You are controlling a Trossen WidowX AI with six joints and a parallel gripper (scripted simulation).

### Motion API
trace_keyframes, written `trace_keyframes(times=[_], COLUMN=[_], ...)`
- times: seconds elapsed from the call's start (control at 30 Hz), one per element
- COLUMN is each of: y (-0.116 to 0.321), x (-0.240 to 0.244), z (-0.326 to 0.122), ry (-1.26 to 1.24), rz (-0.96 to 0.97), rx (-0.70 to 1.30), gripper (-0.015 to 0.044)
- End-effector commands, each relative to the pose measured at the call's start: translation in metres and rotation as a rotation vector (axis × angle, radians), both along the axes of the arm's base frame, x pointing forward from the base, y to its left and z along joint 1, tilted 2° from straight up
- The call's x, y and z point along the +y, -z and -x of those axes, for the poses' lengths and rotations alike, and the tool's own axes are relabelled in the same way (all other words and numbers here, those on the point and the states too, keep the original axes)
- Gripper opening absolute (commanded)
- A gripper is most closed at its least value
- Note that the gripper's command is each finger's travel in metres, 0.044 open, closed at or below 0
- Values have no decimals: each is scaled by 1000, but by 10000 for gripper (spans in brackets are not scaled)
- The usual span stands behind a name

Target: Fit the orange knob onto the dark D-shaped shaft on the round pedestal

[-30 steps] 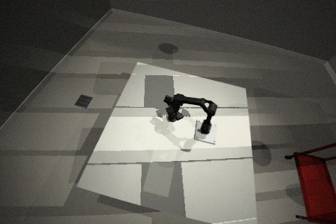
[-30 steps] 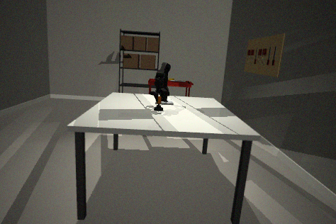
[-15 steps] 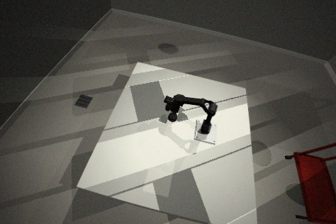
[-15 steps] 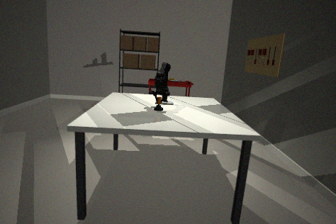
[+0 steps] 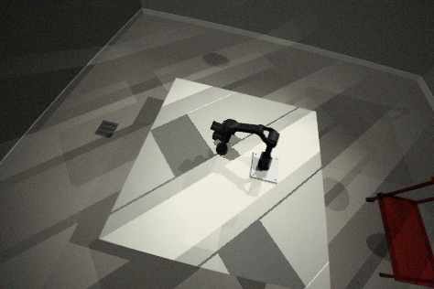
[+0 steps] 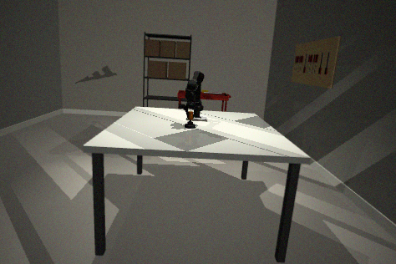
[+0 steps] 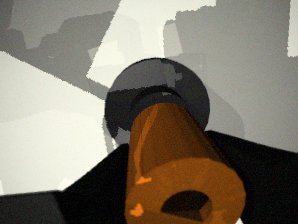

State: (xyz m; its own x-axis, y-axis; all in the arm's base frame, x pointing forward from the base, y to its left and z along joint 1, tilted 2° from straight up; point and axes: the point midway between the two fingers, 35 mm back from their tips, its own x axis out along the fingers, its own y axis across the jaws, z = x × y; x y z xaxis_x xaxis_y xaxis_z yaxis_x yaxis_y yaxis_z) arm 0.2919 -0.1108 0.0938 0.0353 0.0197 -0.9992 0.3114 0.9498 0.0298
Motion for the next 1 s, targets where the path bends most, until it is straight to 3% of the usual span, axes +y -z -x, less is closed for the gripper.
trace_keyframes(times=[0.0,0.43,0.67,0.97], y=[1,3,0,4], x=[0,0,0,1], z=[0,0,1,1], ry=[4,4,203,213], rz=[2,2,-5,-6], rx=[2,2,6,6], gripper=[0,0,0,0])
